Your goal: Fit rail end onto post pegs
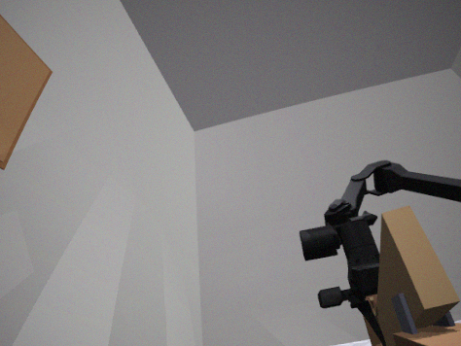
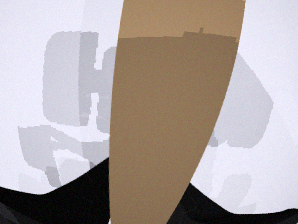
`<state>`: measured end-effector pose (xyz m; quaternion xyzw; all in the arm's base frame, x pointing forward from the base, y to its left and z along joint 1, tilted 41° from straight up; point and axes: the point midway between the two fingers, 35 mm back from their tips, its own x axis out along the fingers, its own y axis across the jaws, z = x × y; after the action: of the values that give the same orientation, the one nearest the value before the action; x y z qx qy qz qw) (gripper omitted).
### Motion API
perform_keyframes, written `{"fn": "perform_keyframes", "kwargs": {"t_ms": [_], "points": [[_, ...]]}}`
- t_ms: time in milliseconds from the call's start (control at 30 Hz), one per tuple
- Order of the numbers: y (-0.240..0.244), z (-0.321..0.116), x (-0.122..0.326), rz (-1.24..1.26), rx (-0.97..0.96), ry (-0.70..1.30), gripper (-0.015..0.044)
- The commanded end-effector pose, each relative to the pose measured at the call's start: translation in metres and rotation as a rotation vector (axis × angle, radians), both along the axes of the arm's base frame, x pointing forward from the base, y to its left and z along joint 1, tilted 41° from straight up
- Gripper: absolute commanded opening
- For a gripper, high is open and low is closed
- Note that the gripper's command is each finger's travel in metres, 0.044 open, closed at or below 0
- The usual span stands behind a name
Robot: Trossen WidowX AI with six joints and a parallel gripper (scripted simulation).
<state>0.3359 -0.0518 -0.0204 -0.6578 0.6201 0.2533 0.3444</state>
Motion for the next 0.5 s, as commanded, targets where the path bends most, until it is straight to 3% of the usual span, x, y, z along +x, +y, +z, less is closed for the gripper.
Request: {"fn": "perform_keyframes", "kwargs": {"t_ms": [0, 467], "points": [[0.0022, 0.0023, -0.0003, 0.001, -0.004, 0.000, 0.0000], [0.0067, 0.0078, 0.0007, 0.001, -0.003, 0.000, 0.0000]]}}
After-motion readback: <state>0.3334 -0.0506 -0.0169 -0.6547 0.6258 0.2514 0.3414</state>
